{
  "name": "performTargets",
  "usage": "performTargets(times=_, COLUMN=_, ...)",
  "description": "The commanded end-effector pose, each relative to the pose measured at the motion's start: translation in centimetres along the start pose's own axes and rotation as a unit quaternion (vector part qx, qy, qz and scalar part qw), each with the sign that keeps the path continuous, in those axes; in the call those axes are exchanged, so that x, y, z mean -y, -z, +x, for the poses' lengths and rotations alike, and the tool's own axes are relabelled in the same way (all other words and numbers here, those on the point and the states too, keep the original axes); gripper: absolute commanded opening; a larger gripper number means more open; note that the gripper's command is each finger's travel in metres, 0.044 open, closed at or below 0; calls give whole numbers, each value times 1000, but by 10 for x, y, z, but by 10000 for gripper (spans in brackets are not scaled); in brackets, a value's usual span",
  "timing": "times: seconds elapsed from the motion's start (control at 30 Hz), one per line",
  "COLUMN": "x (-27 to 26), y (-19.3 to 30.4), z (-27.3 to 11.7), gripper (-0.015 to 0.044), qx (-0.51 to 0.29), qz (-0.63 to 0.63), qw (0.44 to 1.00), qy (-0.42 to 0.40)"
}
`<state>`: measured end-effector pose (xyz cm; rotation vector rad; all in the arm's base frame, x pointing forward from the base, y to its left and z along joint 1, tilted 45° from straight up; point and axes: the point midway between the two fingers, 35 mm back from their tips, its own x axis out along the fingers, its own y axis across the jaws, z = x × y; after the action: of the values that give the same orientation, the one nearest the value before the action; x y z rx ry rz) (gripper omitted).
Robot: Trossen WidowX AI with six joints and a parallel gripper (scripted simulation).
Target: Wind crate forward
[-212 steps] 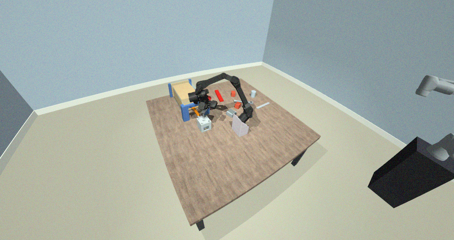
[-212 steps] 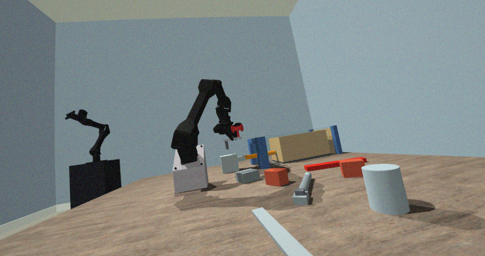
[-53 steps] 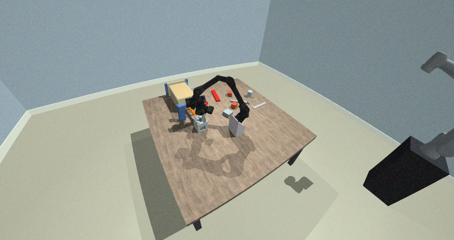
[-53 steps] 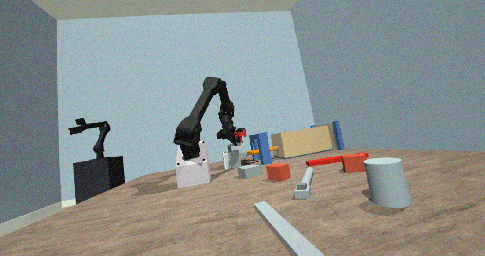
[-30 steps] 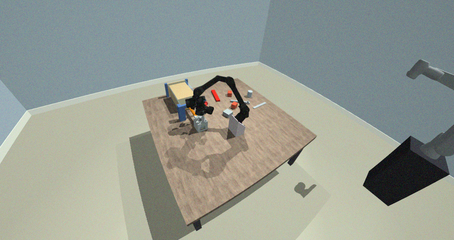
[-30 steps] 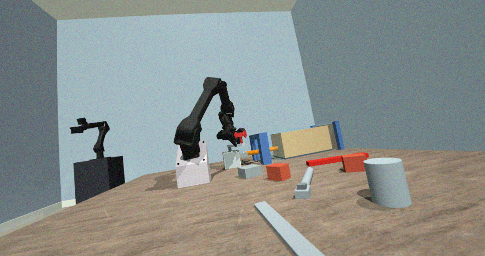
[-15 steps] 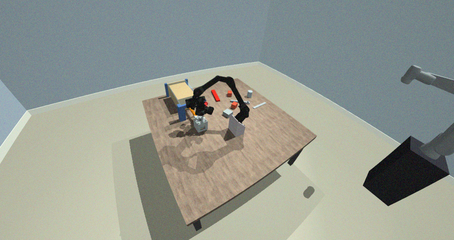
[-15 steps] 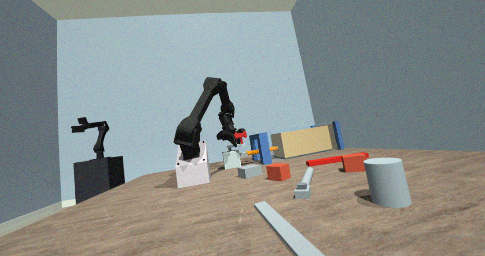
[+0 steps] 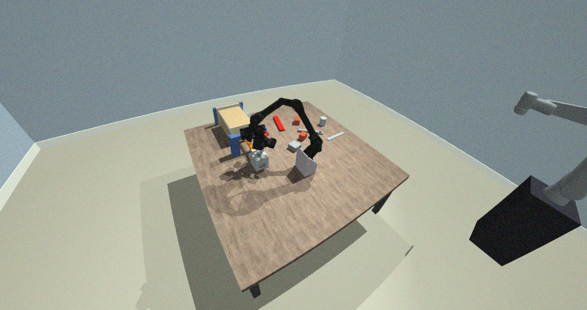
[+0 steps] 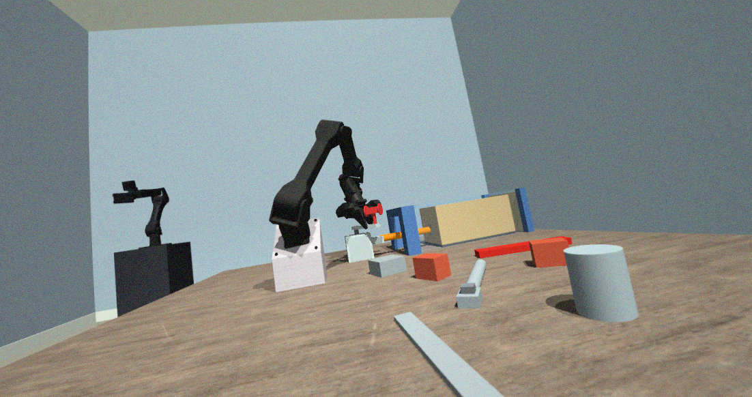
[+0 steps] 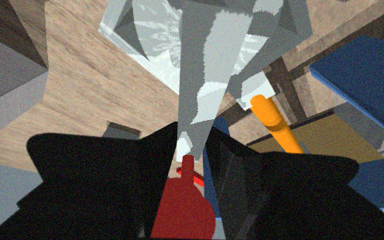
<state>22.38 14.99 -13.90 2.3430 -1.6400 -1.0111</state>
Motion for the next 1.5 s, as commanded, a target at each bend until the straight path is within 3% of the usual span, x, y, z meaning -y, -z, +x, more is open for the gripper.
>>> performTargets(times=0.0, x=0, y=0, z=1, gripper=0, qx=-1, qz=-2, qw=1000, qy=0)
performTargets(times=1.47, x=0, y=-2, z=6, gripper=0, qx=0, qz=-2, qw=1000, qy=1)
